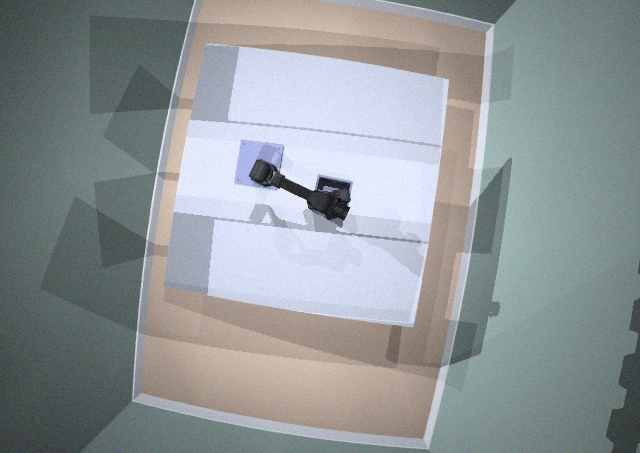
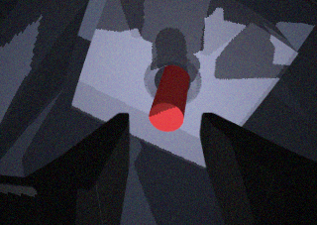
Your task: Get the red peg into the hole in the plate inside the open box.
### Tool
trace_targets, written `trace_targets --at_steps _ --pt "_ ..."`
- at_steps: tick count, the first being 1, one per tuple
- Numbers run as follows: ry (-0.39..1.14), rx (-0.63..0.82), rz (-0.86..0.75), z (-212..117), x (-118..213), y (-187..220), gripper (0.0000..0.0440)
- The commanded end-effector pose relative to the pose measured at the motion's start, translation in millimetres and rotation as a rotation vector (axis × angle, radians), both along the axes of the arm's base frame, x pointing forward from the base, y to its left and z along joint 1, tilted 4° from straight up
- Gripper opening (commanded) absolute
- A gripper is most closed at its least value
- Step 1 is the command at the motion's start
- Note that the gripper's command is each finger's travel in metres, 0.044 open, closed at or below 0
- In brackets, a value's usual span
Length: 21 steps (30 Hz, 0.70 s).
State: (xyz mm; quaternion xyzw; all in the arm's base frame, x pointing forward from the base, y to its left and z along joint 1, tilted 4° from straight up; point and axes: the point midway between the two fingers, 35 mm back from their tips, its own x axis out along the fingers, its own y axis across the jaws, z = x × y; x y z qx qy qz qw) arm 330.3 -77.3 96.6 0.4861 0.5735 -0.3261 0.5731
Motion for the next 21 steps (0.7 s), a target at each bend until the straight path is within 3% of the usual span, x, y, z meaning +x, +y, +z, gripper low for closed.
trace_targets --at_steps 1,21 --pt "-0.02 0.028 0.002 4.1 6.1 -1.0 0.014" --pt "-0.165 0.149 0.025 39.0 31.7 -9.4 0.0143"
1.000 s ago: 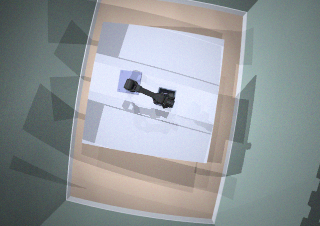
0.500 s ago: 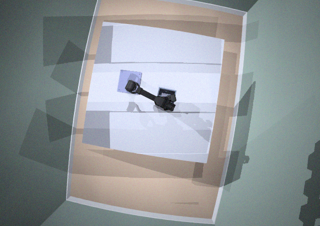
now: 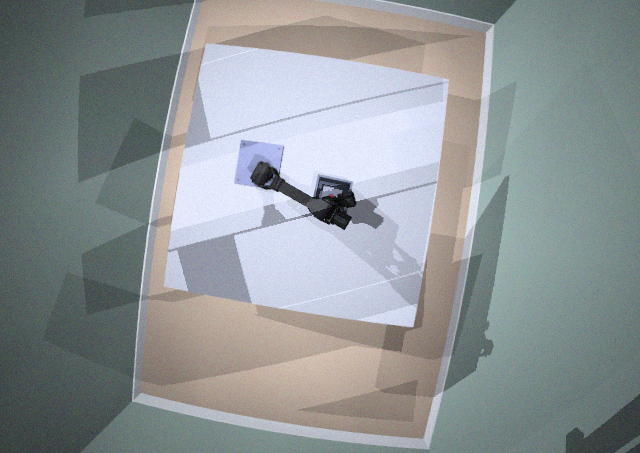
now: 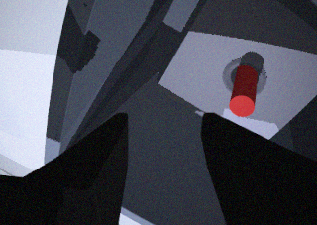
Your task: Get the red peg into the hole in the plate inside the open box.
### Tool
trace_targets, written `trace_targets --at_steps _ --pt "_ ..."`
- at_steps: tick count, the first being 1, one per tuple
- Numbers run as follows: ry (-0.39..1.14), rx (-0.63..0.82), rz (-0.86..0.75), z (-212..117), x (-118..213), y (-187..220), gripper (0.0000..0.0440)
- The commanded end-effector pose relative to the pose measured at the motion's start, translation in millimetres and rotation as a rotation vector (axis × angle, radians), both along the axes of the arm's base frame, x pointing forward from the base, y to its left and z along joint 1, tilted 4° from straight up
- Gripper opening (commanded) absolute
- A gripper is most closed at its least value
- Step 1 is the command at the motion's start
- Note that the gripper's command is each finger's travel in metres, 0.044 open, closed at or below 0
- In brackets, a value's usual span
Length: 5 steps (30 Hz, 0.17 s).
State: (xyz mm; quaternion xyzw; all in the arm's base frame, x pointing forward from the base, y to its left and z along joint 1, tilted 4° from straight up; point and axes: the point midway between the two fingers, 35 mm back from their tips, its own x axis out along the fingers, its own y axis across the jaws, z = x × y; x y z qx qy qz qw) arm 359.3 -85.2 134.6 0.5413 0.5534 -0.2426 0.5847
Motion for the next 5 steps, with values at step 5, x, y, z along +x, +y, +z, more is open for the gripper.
trace_targets --at_steps 5 --pt "-0.037 0.038 0.018 2.4 8.7 -4.0 0.0143"
